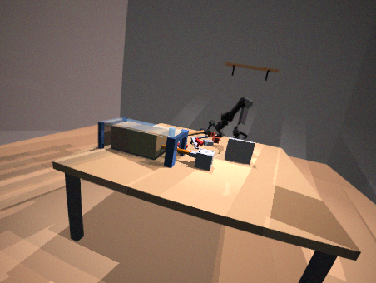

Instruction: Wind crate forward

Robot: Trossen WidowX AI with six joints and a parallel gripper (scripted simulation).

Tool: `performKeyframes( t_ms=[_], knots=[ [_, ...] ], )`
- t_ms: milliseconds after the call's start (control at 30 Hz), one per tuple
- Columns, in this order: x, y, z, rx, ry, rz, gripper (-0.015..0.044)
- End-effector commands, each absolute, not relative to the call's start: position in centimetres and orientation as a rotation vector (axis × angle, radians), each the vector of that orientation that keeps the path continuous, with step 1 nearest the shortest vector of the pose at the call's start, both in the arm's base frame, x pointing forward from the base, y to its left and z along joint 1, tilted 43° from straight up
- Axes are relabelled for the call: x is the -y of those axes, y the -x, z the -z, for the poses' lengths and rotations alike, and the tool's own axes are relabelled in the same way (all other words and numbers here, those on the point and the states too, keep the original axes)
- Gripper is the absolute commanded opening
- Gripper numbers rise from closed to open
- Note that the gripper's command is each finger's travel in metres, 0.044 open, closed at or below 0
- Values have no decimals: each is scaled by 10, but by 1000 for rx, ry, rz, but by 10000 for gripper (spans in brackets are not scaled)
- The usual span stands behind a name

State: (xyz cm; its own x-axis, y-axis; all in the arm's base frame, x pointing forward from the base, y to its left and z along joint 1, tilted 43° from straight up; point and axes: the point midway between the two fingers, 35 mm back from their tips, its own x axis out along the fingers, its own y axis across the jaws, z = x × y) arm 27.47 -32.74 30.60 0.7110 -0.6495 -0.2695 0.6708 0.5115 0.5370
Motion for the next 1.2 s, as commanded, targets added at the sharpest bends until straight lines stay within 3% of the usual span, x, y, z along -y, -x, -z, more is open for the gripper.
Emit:
performKeyframes(
  t_ms=[0,467,767,1167],
  knots=[
    [283,-322,-293,-199,-540,700,440],
    [160,-371,-191,-857,100,362,440],
    [64,-360,-129,-1287,907,-182,440],
    [-24,-320,-103,-1464,1948,-1062,440]
  ],
)
